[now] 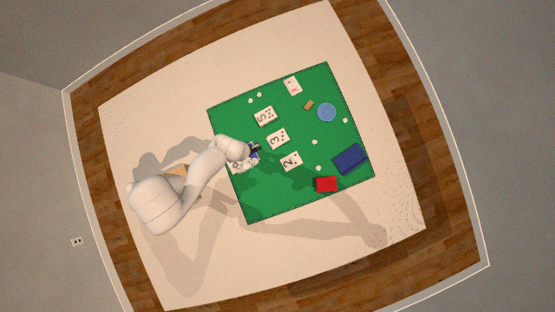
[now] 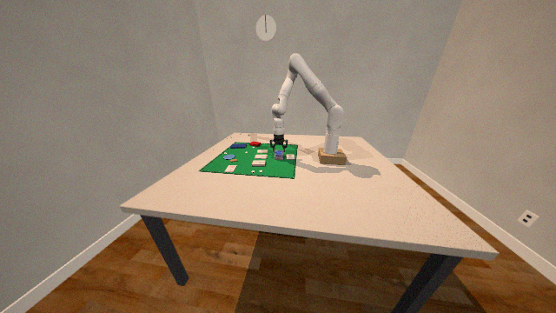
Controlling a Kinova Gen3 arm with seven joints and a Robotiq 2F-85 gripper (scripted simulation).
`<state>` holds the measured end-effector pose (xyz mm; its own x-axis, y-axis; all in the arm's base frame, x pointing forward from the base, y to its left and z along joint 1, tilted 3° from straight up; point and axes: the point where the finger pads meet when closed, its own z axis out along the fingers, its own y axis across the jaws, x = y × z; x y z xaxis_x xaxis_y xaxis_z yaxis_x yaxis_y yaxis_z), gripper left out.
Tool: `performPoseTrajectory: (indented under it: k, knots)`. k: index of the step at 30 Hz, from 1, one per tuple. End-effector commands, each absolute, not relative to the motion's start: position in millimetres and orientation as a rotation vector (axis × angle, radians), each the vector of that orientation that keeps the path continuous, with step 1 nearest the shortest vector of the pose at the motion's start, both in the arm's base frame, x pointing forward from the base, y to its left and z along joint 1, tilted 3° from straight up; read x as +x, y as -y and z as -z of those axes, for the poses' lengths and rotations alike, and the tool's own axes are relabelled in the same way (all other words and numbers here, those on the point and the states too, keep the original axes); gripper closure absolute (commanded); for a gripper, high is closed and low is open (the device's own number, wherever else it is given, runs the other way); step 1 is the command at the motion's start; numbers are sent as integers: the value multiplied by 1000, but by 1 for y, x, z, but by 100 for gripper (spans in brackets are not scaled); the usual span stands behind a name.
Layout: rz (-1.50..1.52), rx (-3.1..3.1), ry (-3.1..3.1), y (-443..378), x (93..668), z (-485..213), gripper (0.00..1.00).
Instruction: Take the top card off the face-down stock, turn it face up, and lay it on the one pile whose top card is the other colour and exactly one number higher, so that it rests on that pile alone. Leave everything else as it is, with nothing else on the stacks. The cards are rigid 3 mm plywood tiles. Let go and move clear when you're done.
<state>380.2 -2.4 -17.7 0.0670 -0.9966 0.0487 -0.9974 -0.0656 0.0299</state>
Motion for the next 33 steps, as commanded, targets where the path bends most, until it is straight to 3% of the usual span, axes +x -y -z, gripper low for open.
performPoseTrajectory:
  k: [1,33]
  knots:
    - [-26,2254,2110,2,381,17,28]
    - [-26,2243,2122,20,382,16,28]
